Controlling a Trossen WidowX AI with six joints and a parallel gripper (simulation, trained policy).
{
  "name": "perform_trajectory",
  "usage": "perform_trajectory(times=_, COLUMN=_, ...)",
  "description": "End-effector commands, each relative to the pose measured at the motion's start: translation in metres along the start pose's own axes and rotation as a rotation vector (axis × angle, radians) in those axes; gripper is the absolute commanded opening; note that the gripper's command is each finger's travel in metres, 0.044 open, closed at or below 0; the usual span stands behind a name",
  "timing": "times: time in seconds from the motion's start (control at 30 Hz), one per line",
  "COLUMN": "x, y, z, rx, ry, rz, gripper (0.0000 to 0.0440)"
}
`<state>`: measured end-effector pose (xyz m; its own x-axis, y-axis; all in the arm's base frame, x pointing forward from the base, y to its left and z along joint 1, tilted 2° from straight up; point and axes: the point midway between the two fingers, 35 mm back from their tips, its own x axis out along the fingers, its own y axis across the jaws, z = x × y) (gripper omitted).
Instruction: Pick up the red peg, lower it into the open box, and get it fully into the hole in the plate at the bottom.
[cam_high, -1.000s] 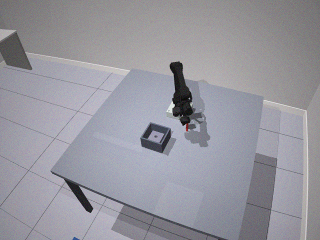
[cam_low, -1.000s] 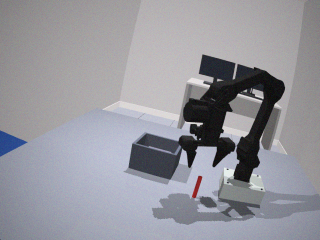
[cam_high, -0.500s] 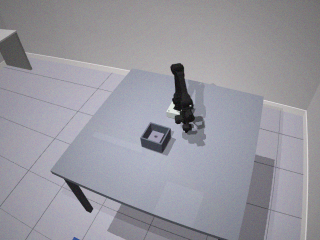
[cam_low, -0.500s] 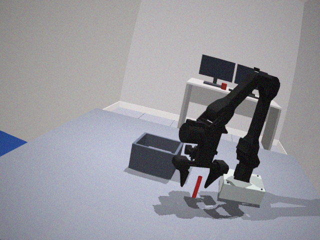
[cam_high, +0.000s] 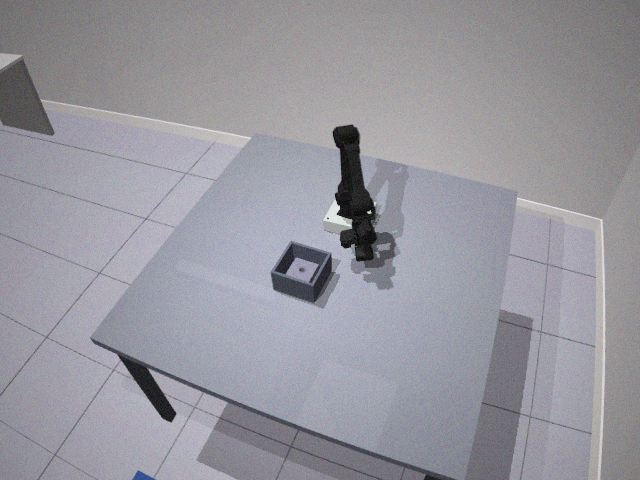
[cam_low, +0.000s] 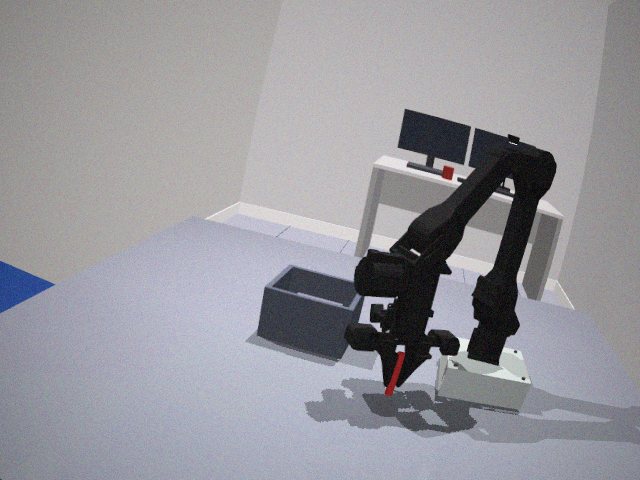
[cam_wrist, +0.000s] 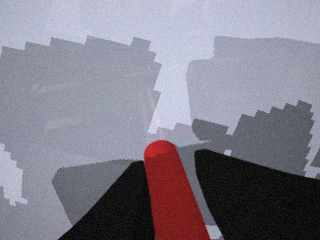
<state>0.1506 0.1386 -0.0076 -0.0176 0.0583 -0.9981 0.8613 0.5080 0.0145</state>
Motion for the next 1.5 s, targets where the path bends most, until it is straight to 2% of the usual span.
perform_trajectory(times=0.0, x=-0.003, y=0.004, z=-0.001, rx=-0.001, ry=0.037, rz=-0.005, gripper=0.0000)
perform_trajectory(times=0.43, x=-0.042, y=0.019, z=0.013, rx=-0.110, ry=-0.050, rz=0.079, gripper=0.0000)
perform_trajectory(times=1.07, x=-0.124, y=0.055, z=0.054, rx=-0.198, ry=-0.192, rz=0.202, gripper=0.0000)
perform_trajectory(times=1.47, x=-0.139, y=0.070, z=0.104, rx=-0.136, ry=-0.250, rz=0.223, gripper=0.0000)
